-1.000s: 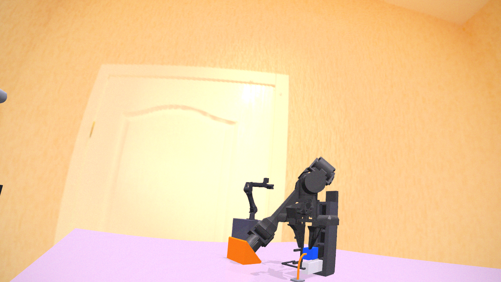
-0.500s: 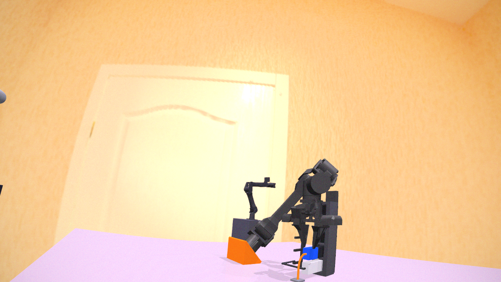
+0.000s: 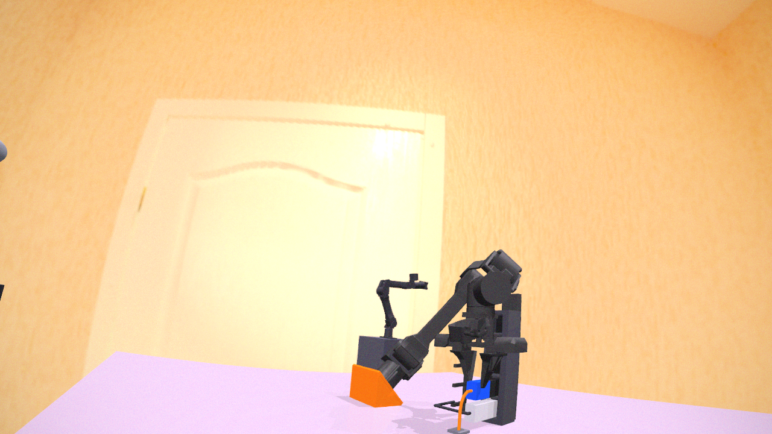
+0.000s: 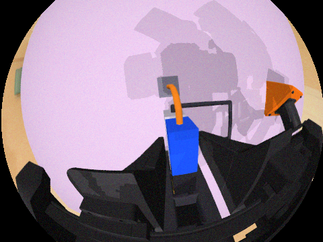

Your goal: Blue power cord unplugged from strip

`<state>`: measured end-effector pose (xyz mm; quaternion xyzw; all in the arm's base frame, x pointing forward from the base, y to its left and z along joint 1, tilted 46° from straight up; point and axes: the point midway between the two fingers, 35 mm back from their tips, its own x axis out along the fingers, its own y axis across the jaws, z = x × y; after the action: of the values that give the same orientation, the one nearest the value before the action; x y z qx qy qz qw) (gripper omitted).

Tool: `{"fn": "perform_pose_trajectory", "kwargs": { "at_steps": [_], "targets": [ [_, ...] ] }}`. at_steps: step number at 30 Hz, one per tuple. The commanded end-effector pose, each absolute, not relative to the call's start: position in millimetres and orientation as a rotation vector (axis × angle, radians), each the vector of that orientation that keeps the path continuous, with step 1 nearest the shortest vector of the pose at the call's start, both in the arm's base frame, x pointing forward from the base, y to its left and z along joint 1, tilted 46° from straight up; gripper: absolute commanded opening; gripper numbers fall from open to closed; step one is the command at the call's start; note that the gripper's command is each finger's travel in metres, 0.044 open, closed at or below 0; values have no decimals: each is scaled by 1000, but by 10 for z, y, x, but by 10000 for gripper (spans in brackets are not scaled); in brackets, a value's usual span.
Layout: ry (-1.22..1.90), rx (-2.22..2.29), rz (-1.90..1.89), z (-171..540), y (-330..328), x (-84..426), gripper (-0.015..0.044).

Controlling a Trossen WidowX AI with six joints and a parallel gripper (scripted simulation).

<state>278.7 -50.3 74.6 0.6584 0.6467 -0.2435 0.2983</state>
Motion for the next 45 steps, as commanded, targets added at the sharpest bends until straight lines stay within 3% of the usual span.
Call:
{"fn": "perform_pose_trajectory", "kwargs": {
  "at_steps": [1,10,45],
  "targets": [
    [1718,1749,-647,748,-505,2787,81],
    [1718,1749,-647,748,-505,2787,2],
    [1714,1752,-652,420,-912,2825,0]
  ]
}}
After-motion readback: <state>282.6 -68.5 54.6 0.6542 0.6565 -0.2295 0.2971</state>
